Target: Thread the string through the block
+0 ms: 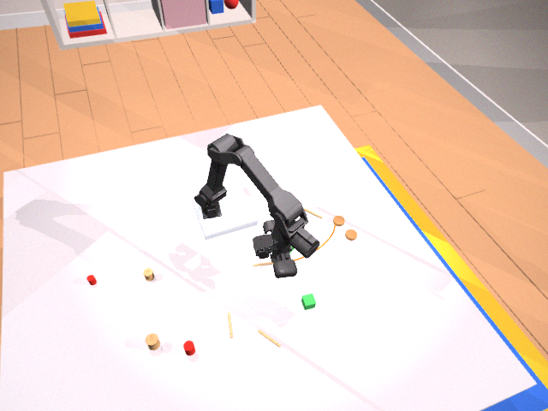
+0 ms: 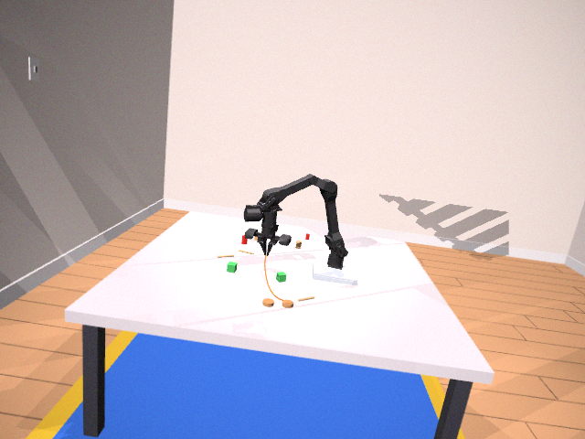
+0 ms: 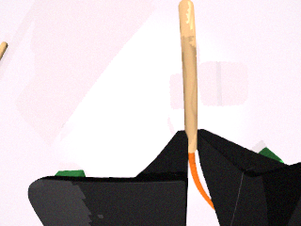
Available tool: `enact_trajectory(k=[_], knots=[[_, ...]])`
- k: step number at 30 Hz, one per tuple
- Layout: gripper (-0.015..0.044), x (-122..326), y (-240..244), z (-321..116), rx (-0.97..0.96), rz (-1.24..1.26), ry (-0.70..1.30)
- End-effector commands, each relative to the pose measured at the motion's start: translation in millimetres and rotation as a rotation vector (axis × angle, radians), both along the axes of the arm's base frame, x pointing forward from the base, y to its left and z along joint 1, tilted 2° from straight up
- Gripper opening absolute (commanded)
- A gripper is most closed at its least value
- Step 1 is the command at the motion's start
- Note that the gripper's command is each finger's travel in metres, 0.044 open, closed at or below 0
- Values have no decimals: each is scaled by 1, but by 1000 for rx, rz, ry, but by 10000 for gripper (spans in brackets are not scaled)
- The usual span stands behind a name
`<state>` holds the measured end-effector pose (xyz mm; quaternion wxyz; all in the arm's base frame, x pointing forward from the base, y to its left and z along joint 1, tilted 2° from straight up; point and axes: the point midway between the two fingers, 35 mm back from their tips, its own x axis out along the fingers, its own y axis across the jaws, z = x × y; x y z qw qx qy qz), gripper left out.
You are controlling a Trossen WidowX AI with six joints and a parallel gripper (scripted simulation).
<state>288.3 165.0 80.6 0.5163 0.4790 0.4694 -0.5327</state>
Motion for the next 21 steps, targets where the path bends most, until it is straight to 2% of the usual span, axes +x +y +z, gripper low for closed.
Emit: enact_trajectory(k=[1,21], knots=[[0,1,1,2,-36,-4,3],[0,0,7,22,-214,2,-7]])
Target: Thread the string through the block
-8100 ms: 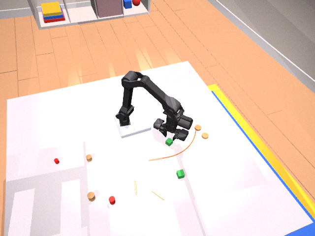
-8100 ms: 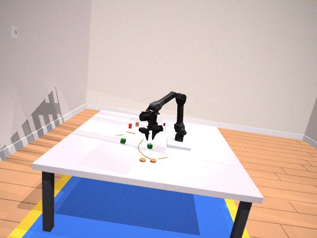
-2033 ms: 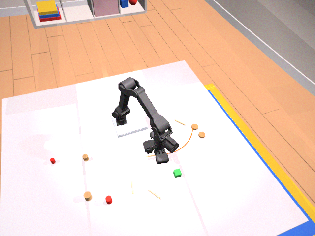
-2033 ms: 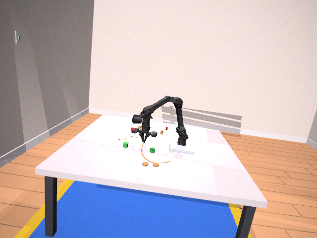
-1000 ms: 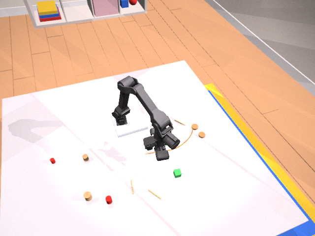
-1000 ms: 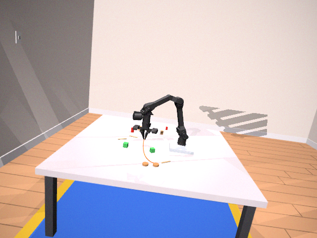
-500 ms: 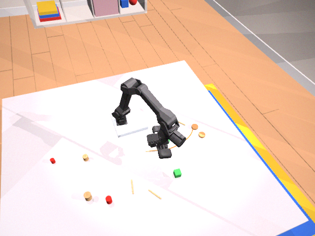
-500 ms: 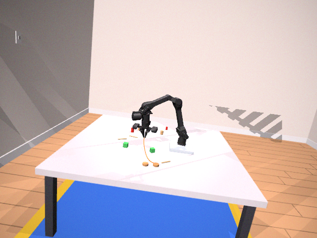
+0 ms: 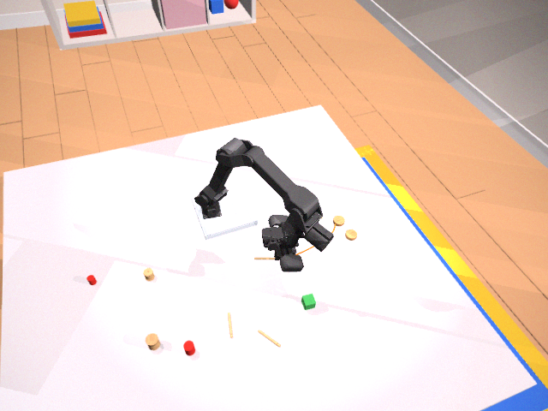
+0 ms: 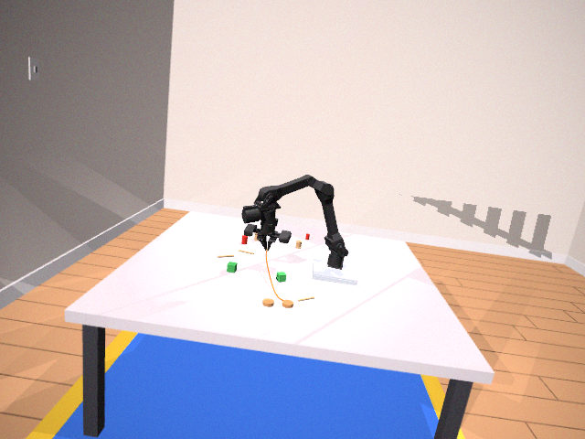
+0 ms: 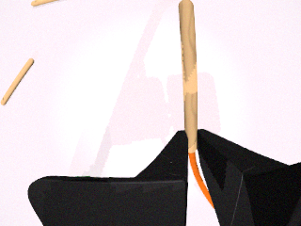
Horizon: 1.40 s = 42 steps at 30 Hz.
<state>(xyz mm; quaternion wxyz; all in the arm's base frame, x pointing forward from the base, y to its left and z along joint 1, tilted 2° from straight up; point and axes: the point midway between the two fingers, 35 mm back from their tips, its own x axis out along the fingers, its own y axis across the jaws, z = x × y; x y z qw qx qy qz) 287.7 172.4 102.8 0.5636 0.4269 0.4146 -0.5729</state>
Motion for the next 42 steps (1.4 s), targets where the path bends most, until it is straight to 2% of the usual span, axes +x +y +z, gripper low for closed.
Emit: enact_trajectory(k=[1,42], knots=[[0,1,0,0,-18,-1,0],[0,-48,22,14,27,427,24]])
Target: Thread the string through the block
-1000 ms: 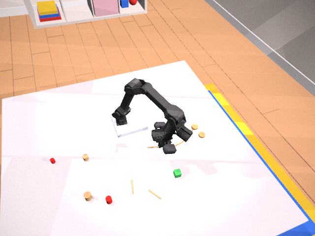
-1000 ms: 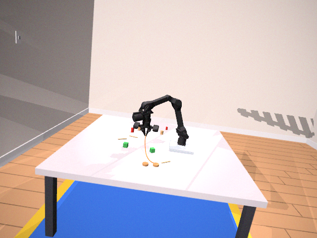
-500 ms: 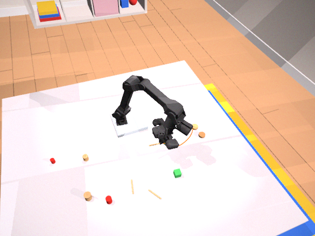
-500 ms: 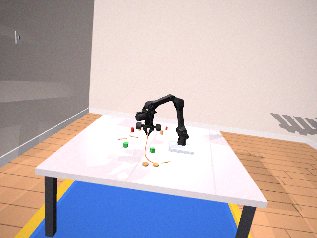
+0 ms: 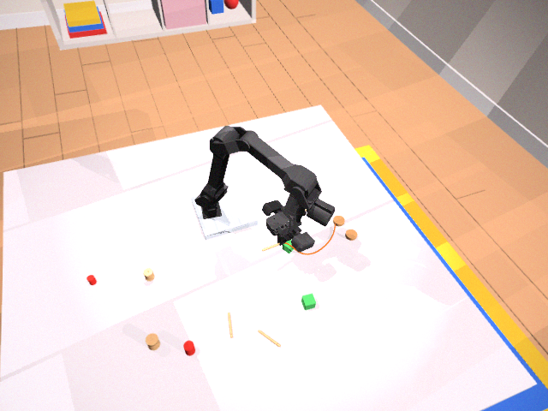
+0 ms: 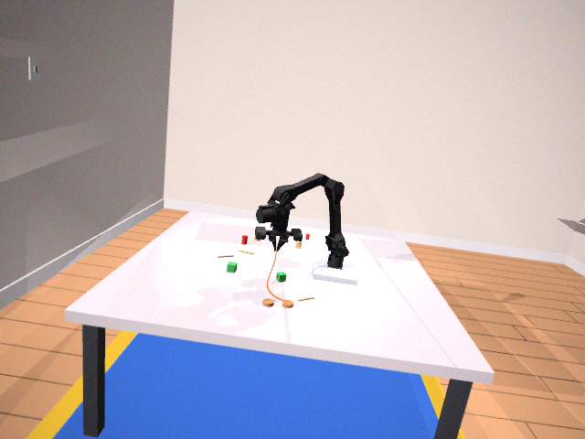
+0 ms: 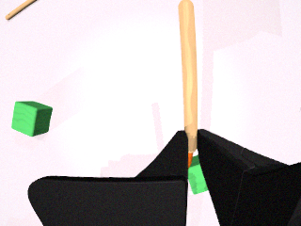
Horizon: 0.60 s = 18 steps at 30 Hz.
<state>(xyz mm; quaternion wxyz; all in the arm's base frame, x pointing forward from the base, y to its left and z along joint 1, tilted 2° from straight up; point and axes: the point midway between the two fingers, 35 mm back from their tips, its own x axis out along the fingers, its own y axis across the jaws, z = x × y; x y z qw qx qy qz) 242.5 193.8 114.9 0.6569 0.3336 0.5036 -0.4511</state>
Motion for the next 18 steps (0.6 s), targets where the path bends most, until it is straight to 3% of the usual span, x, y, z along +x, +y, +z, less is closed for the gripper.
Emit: enact_trajectory(k=[1,18], knots=[[0,-5,1,2,10,38,0],[0,-27,7,6,26,233,9]])
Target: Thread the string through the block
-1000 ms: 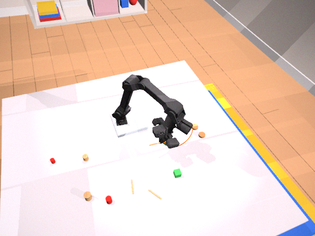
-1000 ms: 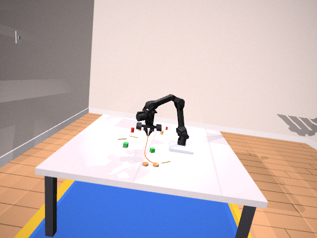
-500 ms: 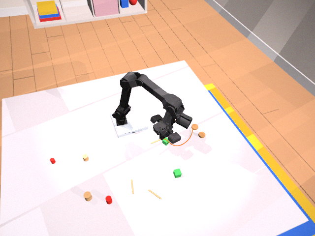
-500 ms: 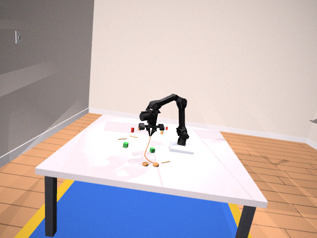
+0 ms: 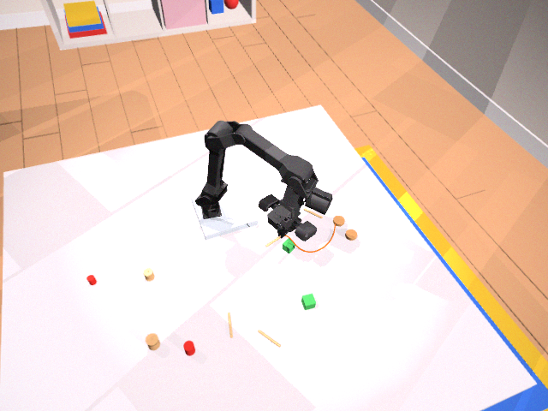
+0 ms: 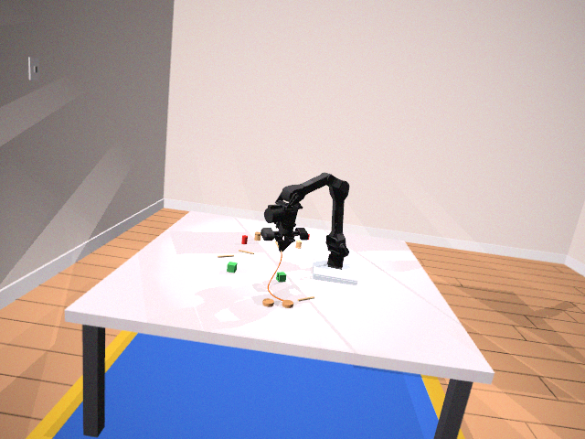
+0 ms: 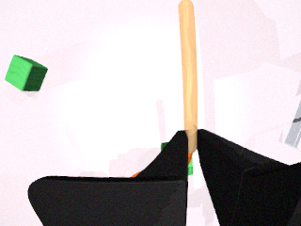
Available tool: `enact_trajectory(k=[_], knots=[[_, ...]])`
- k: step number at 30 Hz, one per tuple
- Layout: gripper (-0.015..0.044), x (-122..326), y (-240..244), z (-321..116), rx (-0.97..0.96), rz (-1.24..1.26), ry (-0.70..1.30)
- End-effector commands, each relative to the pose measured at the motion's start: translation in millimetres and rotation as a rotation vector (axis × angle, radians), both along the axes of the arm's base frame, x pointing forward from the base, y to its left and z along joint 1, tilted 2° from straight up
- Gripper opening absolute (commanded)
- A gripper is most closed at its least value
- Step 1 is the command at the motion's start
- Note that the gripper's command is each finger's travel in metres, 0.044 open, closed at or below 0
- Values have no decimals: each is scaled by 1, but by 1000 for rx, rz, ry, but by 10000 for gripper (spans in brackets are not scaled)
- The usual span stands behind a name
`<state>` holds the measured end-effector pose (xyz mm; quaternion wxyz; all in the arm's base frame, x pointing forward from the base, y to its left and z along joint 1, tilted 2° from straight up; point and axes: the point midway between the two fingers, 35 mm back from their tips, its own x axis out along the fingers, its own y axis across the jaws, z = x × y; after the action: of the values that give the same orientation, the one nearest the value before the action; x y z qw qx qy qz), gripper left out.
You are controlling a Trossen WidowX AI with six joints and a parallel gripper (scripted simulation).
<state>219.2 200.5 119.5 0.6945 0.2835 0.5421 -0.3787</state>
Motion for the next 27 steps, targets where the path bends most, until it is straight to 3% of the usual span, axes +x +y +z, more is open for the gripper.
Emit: enact_trajectory(k=[1,27], knots=[[0,-5,1,2,11,40,0],[0,-40,6,5,27,349,8]])
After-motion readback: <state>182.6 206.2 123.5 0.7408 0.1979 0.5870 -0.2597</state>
